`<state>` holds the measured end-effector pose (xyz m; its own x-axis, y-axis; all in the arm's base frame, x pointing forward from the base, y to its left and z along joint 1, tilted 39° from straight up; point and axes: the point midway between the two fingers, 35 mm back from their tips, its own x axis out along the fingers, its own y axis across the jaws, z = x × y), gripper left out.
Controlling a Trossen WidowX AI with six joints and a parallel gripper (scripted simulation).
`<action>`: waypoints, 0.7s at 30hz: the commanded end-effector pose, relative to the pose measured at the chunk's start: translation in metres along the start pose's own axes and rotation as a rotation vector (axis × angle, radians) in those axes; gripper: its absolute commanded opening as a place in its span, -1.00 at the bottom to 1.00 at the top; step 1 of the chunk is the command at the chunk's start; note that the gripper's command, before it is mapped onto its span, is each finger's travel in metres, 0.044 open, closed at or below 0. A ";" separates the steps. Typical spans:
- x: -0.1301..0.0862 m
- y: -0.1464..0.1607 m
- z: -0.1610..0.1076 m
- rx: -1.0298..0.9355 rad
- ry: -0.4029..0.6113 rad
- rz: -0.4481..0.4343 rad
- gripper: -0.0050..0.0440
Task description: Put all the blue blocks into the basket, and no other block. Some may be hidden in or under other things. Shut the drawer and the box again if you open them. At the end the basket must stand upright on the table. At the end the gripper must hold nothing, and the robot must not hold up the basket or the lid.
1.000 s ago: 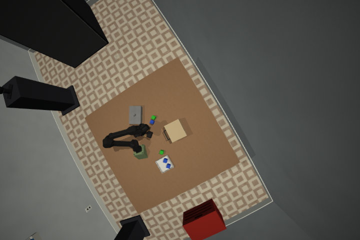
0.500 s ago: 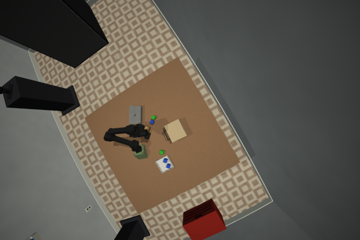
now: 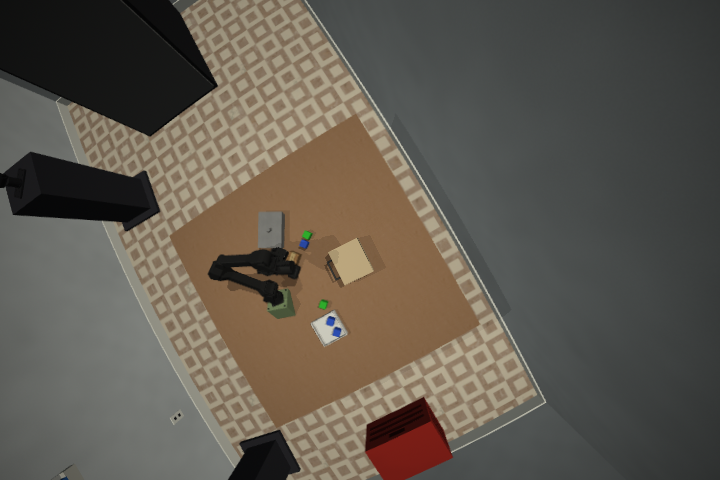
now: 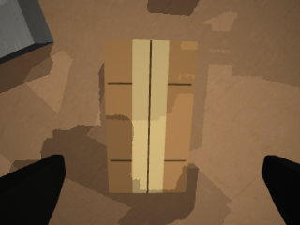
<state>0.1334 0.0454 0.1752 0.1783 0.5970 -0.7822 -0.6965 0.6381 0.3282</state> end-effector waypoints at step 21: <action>-0.019 -0.014 0.053 0.029 0.009 0.006 0.36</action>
<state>0.1556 0.0448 0.1981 0.1796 0.5915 -0.7861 -0.6851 0.6486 0.3316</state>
